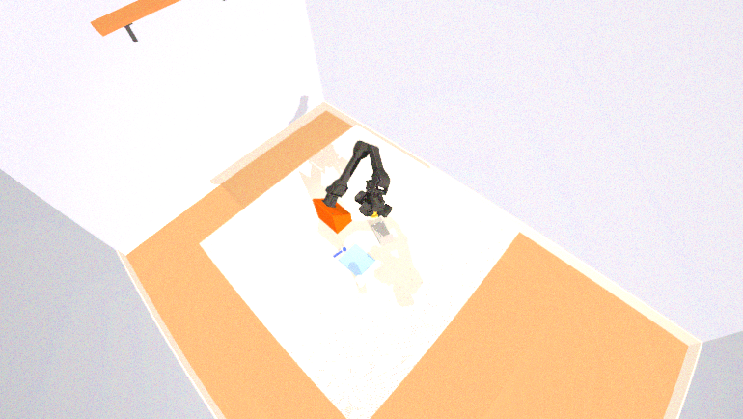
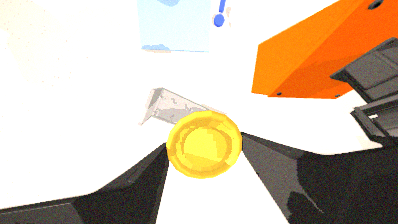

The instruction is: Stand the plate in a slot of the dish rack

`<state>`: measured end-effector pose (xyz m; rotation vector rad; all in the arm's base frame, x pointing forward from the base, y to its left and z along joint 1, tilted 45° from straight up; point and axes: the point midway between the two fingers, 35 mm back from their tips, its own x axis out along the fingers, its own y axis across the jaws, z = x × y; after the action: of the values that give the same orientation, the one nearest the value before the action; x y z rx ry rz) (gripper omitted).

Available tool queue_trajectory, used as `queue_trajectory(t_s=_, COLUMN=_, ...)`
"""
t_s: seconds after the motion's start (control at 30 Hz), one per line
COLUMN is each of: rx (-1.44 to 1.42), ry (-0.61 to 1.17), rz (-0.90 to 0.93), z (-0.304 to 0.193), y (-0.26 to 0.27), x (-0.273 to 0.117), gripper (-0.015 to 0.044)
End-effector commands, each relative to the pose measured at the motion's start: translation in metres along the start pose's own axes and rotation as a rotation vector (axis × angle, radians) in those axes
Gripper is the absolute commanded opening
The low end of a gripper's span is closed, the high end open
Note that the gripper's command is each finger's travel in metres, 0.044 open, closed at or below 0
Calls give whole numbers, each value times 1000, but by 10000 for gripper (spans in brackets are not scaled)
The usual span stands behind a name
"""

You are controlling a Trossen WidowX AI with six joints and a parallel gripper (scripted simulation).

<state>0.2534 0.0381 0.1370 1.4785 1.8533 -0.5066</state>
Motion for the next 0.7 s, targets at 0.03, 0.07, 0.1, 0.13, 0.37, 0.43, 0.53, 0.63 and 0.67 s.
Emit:
queue_trajectory(t_s=0.03, rx=170, ry=9, rz=1, z=-20, y=-9, x=2, gripper=0)
queue_trajectory(t_s=0.07, rx=205, ry=10, rz=0, z=-24, y=-11, x=2, gripper=0)
queue_trajectory(t_s=0.1, rx=240, ry=11, rz=0, z=-28, y=-13, x=3, gripper=0)
queue_trajectory(t_s=0.13, rx=274, ry=12, rz=-1, z=-32, y=-14, x=3, gripper=0)
queue_trajectory(t_s=0.37, rx=516, ry=20, rz=-6, z=-57, y=-30, x=7, gripper=0)
queue_trajectory(t_s=0.43, rx=562, ry=21, rz=-7, z=-62, y=-33, x=8, gripper=0)
queue_trajectory(t_s=0.53, rx=567, ry=22, rz=-7, z=-62, y=-33, x=8, gripper=0)
queue_trajectory(t_s=0.63, rx=565, ry=18, rz=-9, z=-62, y=-33, x=8, gripper=0)
queue_trajectory(t_s=0.67, rx=560, ry=8, rz=-15, z=-62, y=-34, x=10, gripper=0)
